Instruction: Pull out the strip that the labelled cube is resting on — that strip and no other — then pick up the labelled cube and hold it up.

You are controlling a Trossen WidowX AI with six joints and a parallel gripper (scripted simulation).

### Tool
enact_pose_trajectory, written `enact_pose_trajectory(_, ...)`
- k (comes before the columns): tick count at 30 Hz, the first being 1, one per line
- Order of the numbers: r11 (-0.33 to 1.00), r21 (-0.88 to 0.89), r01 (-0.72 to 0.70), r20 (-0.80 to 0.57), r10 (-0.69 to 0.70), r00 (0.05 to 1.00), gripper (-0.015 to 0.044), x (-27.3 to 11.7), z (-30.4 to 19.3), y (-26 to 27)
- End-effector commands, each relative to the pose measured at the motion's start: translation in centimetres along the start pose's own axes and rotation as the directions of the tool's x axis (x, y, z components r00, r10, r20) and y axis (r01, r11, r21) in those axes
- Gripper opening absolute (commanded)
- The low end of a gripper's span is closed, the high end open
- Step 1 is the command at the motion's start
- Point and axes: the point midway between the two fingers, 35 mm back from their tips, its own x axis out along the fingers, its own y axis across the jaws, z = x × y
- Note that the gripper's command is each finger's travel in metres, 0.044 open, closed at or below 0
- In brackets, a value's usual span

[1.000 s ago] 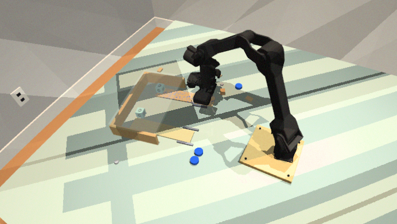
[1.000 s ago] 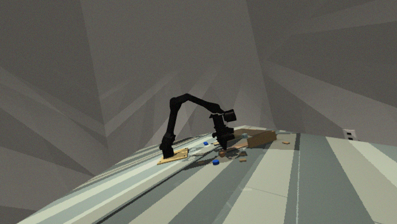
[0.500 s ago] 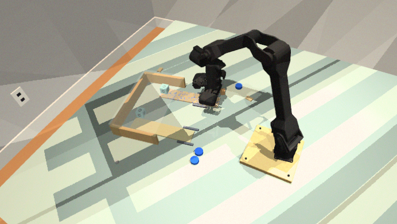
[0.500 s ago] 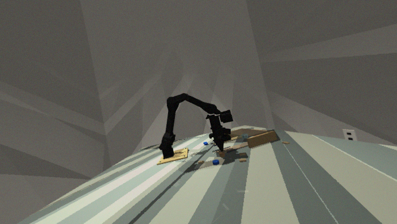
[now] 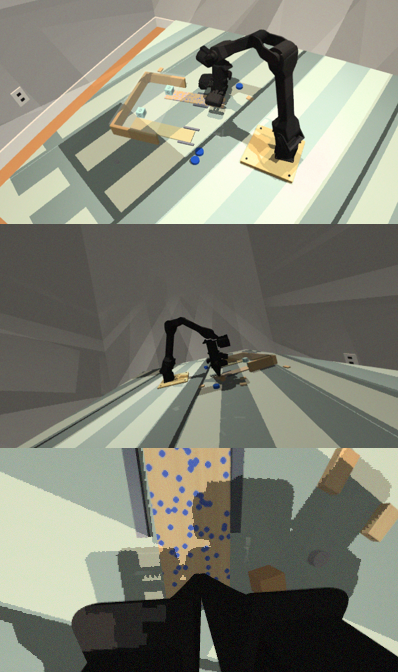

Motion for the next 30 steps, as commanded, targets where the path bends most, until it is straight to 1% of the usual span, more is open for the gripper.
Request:
enact_pose_trajectory(1,1.0,0.002,-0.009,-0.027,0.009,1.0,0.0,0.6,-1.4,0.1)
enact_pose_trajectory(30,1.0,0.002,-0.008,-0.031,0.008,0.999,0.0,0.6,-5.8,0.0)
